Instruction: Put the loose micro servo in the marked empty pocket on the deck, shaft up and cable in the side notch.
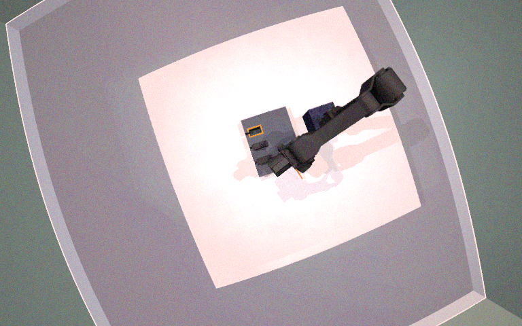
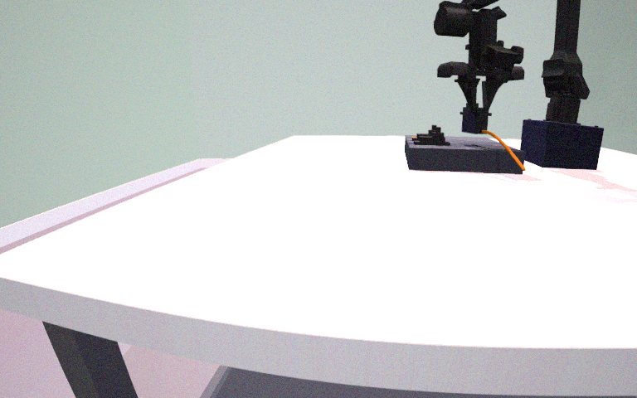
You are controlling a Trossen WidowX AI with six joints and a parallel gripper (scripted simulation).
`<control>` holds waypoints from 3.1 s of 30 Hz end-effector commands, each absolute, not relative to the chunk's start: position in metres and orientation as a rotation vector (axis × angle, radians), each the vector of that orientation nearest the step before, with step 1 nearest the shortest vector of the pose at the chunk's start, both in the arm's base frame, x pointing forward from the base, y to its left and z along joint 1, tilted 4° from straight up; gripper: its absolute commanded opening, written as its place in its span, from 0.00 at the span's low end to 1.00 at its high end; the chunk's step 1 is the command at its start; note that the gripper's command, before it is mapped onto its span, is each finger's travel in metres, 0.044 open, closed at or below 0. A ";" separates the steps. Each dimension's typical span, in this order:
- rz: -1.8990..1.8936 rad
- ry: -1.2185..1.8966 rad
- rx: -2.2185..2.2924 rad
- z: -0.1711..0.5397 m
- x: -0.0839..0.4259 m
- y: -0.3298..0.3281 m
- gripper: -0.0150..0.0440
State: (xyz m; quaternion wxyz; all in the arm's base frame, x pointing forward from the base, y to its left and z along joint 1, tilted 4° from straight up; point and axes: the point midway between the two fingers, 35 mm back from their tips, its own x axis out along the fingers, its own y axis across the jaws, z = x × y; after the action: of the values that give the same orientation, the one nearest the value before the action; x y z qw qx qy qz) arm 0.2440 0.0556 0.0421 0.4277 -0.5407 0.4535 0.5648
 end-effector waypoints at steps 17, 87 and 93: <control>1.407 1.136 -1.360 0.043 0.242 -0.012 0.25; 0.226 1.608 -0.253 0.046 0.229 -0.106 0.25; 0.058 1.618 -0.093 0.046 0.229 -0.106 0.25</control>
State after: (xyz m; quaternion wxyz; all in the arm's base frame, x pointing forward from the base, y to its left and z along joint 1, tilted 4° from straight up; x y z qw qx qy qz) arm 0.2294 -0.1060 0.0459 0.6858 -0.0833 0.7195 0.0716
